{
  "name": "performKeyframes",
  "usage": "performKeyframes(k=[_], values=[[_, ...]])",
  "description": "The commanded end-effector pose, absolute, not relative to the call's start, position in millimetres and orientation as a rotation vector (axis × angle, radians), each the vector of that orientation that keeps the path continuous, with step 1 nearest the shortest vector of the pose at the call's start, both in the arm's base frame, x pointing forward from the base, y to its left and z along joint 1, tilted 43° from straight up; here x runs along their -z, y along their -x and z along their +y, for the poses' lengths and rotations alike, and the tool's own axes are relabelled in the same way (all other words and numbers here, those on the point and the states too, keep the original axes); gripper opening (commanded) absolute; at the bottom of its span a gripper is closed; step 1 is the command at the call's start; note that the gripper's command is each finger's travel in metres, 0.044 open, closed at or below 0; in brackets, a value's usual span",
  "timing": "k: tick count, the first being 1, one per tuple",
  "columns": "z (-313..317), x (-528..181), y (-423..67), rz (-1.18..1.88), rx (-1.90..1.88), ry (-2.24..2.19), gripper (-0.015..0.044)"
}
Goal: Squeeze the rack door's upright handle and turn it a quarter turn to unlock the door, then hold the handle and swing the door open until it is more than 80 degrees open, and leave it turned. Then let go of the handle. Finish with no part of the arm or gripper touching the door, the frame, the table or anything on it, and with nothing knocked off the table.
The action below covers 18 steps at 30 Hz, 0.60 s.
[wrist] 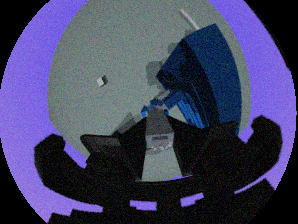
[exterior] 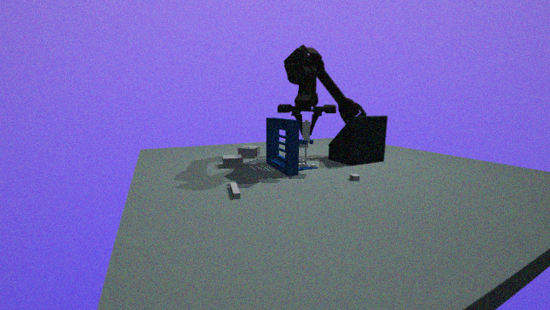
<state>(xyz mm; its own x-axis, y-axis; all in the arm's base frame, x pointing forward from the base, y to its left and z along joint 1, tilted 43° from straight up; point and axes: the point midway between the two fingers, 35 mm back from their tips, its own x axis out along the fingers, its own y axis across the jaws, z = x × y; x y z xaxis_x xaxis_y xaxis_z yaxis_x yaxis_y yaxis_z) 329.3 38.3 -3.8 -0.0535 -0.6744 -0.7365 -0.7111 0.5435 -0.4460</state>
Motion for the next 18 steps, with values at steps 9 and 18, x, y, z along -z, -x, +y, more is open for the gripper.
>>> performKeyframes(k=[9, 18], values=[[38.0, 4.1, -329.5, 1.796, -0.584, 1.561, 0.0023], [38.0, 4.1, -329.5, 1.759, -0.958, 1.799, 0.0023]])
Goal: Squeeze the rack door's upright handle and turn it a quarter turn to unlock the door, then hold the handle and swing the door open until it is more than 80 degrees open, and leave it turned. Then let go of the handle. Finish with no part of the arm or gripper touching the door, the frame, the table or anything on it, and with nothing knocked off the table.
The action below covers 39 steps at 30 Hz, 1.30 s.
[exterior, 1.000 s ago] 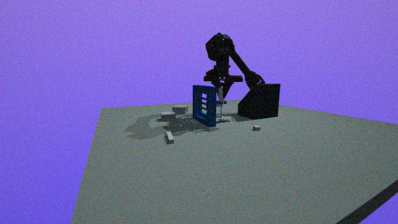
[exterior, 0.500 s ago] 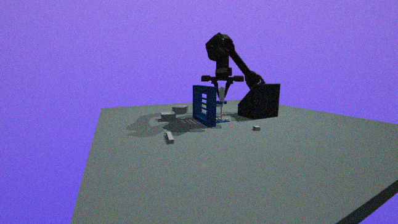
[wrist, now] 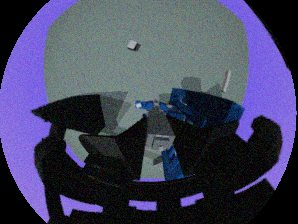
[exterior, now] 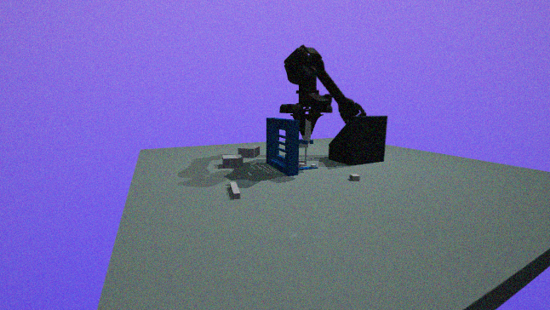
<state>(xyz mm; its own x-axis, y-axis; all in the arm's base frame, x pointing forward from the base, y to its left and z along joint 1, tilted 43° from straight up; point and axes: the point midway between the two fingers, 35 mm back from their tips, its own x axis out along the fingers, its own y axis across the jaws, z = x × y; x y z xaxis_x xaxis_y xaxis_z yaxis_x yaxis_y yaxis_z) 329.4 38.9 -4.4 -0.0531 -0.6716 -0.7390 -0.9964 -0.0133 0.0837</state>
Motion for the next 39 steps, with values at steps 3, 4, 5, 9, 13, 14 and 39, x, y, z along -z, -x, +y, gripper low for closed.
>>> performKeyframes(k=[3, 4, 5, 9, 13, 14, 39], values=[[38.0, 4.1, -329.5, 1.759, -0.958, 1.799, 0.0023], [38.0, 4.1, -329.5, 1.759, -0.958, 1.799, 0.0023], [38.0, 4.1, -329.5, 1.759, -0.958, 1.799, 0.0023], [38.0, 4.1, -329.5, 1.759, -0.958, 1.799, 0.0049], [38.0, 4.1, -329.5, 1.759, -0.958, 1.799, 0.0154], [38.0, 4.1, -329.5, 1.759, -0.958, 1.799, 0.0181], [38.1, 4.0, -329.5, 1.762, -0.072, 1.18, 0.0295]])
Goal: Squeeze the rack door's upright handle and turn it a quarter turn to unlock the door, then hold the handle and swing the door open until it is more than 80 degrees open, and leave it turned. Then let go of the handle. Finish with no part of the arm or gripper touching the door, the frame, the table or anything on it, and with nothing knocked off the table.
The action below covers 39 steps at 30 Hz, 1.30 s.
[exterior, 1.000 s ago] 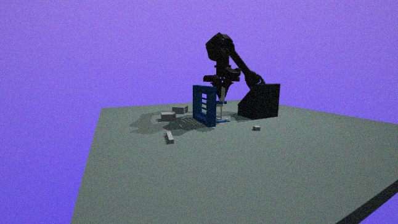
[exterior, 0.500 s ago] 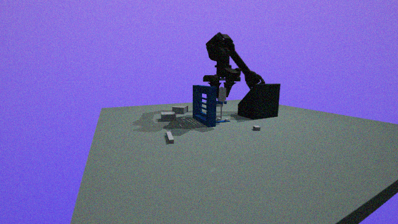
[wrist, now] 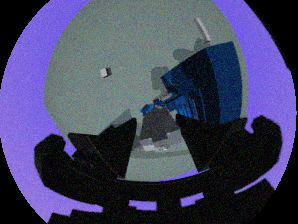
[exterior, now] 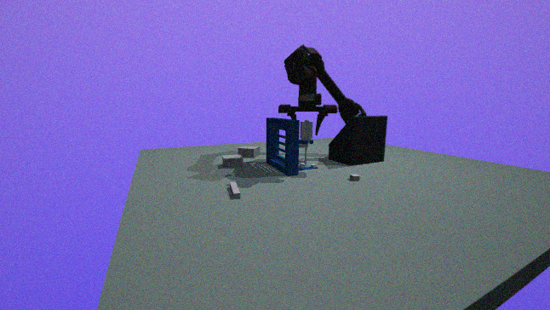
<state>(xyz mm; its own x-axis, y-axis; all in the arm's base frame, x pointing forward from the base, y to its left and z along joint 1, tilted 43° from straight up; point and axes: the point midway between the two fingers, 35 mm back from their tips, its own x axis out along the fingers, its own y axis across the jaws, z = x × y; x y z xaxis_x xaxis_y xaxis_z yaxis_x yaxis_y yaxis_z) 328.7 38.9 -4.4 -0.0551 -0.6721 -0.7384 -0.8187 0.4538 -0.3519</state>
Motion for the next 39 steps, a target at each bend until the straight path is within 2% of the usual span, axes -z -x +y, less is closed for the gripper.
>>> performKeyframes(k=[1, 19, 39], values=[[38.1, 4.0, -329.5, 1.754, -0.028, 1.144, 0.0295], [38.1, 4.0, -329.5, 1.495, 0.685, 0.479, 0.0295], [38.0, 4.1, -329.5, 0.981, 1.302, -0.282, 0.0295]])
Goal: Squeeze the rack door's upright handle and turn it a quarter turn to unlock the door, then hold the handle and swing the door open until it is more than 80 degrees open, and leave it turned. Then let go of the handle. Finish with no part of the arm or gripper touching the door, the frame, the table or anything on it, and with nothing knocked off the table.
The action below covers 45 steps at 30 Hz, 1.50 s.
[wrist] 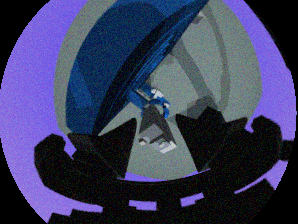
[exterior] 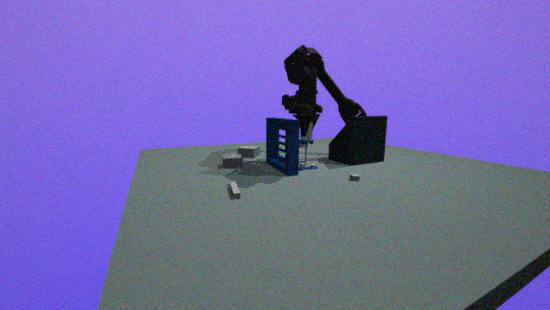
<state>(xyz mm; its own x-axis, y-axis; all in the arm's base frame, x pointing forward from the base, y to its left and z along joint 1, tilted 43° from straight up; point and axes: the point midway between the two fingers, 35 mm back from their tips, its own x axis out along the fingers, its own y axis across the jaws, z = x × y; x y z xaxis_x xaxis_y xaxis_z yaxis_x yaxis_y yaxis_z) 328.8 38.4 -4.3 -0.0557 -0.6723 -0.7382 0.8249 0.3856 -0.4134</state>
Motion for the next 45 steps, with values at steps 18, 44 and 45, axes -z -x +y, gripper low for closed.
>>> performKeyframes(k=[18, 44, 45], values=[[38.0, 4.1, -329.5, 0.4, 1.654, -0.9, 0.0295], [38.0, 4.1, -329.5, 0.4, 1.654, -0.9, 0.0162], [38.0, 4.1, -329.5, 0.4, 1.654, -0.9, 0.0155]])
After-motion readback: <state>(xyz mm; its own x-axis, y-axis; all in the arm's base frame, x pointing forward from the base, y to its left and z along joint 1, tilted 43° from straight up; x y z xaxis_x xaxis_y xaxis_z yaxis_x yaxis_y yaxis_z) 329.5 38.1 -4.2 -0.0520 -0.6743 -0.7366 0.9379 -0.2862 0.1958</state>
